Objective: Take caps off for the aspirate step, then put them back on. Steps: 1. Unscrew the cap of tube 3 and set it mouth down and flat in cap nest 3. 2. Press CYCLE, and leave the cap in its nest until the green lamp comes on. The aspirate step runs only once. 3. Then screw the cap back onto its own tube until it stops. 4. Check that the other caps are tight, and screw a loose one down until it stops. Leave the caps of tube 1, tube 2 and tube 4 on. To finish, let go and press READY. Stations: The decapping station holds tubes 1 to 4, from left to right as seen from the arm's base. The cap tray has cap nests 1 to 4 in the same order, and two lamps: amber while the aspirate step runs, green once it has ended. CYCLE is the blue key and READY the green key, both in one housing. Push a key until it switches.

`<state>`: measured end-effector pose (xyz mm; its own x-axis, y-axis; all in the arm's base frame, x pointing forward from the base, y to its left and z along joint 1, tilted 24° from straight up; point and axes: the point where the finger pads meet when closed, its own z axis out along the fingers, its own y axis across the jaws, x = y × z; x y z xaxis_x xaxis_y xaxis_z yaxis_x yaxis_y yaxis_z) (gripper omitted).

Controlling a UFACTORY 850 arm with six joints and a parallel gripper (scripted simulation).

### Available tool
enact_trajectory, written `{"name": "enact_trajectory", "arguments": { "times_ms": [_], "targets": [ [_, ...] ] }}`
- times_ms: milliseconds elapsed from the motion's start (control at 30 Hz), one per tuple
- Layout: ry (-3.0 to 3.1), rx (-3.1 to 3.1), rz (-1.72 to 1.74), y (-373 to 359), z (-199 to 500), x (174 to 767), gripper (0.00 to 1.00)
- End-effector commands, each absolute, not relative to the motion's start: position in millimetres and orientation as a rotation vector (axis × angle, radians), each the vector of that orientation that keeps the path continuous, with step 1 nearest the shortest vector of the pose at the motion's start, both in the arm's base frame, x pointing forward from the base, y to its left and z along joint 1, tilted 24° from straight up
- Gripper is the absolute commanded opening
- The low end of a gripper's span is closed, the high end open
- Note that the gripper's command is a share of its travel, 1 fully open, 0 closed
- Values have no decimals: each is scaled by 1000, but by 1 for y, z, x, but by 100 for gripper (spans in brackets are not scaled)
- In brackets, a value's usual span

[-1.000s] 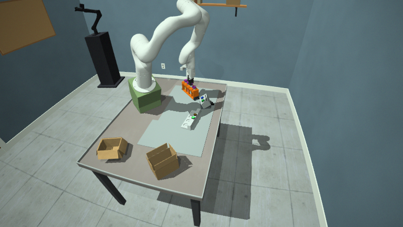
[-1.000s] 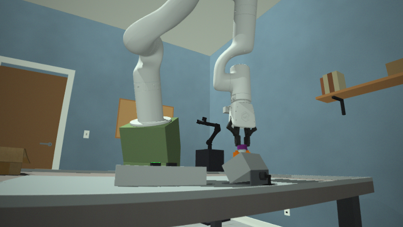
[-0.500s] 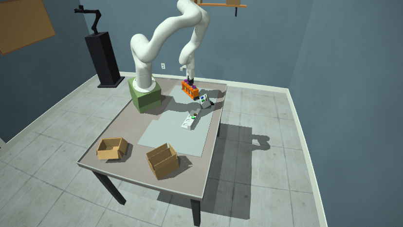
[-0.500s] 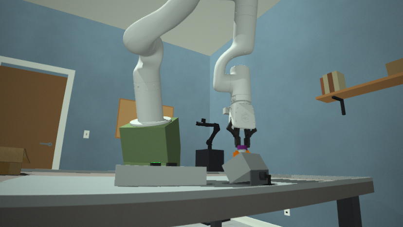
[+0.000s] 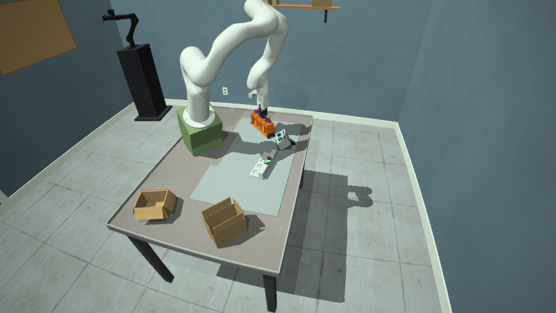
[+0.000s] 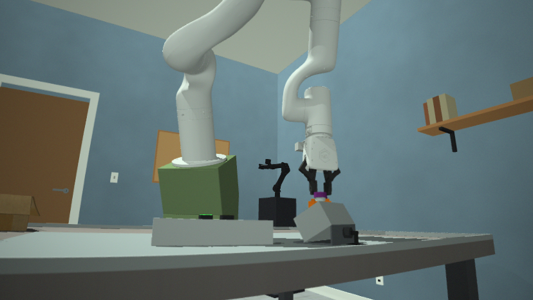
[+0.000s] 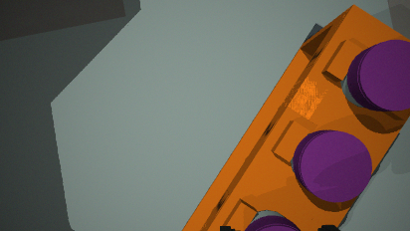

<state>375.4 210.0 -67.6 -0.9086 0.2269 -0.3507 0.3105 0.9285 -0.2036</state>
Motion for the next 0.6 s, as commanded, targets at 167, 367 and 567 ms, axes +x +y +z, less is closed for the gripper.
{"name": "enact_trajectory", "arguments": {
  "times_ms": [167, 367, 567],
  "targets": [
    [2762, 396, -365, 211, -67, 376, 46],
    [2722, 558, -335, 210, -69, 376, 46],
    [2693, 660, -315, 209, -71, 377, 46]
  ]
}}
